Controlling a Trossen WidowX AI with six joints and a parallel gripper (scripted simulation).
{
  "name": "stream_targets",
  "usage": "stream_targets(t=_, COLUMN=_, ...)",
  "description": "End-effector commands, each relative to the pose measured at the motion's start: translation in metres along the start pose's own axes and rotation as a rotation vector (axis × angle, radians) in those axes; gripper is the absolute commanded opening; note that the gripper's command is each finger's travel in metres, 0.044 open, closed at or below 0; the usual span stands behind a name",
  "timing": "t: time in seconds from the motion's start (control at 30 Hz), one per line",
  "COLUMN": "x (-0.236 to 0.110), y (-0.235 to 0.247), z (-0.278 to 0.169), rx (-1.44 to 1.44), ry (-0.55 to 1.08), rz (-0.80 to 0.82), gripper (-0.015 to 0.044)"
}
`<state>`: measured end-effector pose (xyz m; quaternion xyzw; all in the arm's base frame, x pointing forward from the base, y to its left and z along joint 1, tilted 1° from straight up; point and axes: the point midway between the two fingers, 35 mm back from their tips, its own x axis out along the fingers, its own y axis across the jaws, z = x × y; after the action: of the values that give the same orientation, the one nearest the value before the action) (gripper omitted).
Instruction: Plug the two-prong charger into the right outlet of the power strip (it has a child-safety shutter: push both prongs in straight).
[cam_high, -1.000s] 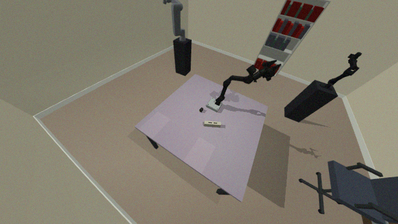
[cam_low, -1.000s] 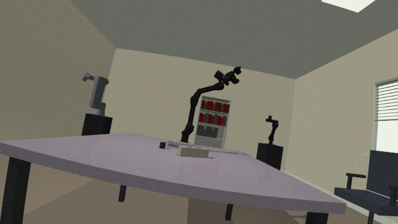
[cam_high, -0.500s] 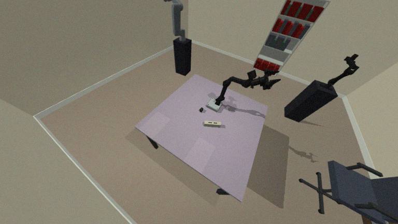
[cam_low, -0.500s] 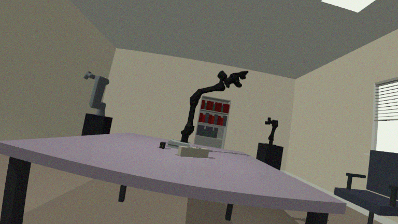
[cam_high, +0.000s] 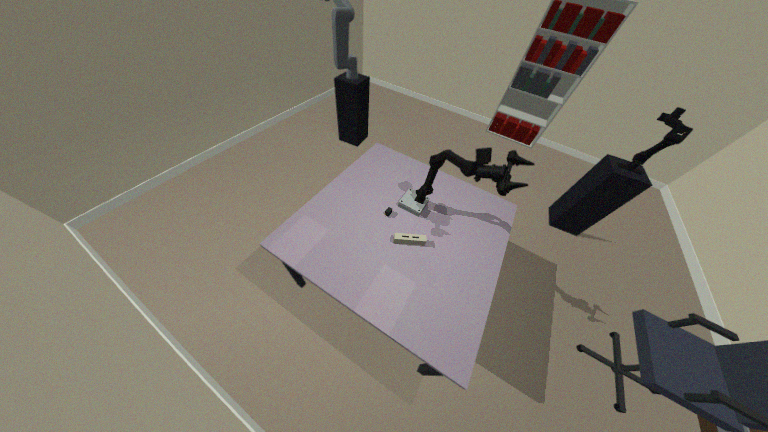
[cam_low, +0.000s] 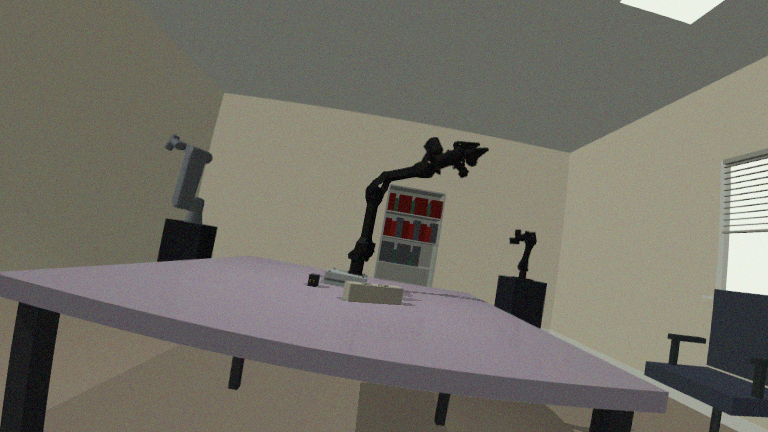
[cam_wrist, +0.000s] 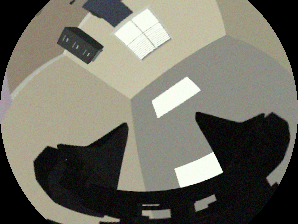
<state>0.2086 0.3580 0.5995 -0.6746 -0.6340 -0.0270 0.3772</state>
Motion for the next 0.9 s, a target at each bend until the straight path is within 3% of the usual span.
stream_targets(t=0.0, x=-0.006, y=0.032, z=0.001, rx=0.054, ry=-0.004, rz=0.093, gripper=0.0440)
stream_targets(t=0.43, x=-0.045, y=0.130, z=-0.006, rx=0.249, ry=0.021, rz=0.395, gripper=0.0440)
stream_targets(t=0.87, x=-0.109, y=0.218, z=-0.014, rx=0.455, ry=0.117, rz=0.692, gripper=0.0440)
